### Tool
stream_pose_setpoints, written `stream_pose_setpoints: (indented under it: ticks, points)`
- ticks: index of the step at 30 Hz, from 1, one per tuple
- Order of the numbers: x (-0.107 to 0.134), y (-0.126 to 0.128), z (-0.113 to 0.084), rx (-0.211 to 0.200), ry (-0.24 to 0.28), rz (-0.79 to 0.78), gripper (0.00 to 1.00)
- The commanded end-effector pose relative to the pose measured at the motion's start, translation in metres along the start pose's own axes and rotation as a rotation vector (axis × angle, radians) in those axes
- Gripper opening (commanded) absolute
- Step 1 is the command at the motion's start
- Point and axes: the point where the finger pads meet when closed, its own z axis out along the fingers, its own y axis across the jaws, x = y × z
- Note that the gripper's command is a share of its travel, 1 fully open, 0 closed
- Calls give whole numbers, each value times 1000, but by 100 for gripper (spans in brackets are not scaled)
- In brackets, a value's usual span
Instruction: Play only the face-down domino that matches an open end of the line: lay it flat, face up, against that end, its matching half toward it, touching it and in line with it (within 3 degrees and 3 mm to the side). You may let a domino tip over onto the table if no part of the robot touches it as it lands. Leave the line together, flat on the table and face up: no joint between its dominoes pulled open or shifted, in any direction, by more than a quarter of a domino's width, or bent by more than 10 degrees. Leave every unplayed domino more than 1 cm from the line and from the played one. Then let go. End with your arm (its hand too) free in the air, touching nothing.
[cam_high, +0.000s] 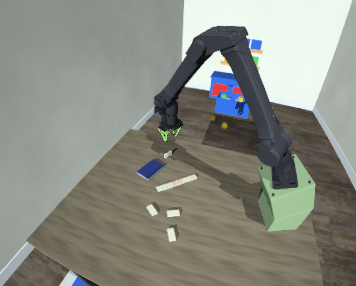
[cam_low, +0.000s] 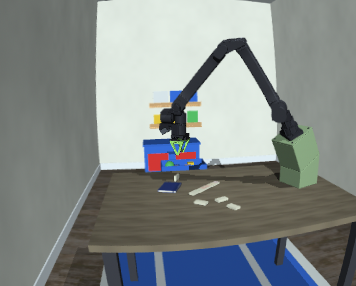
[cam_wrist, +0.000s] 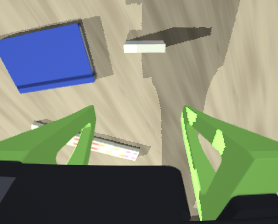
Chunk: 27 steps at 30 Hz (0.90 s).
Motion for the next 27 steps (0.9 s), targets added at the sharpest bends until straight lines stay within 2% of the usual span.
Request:
stream_pose_setpoints:
  ticks: [1,5,6,22,23,27]
  points:
    - [-29,-6,-19,10,13,-67,72]
    - [-29,-6,-19,10,13,-67,72]
    - [-23,1,-16,3,-5,-30,0]
    - [-23,1,-16,3,-5,-30,0]
    - [-18,0,-15,3,10,-38,0]
    - [-18,0,-15,3,10,-38,0]
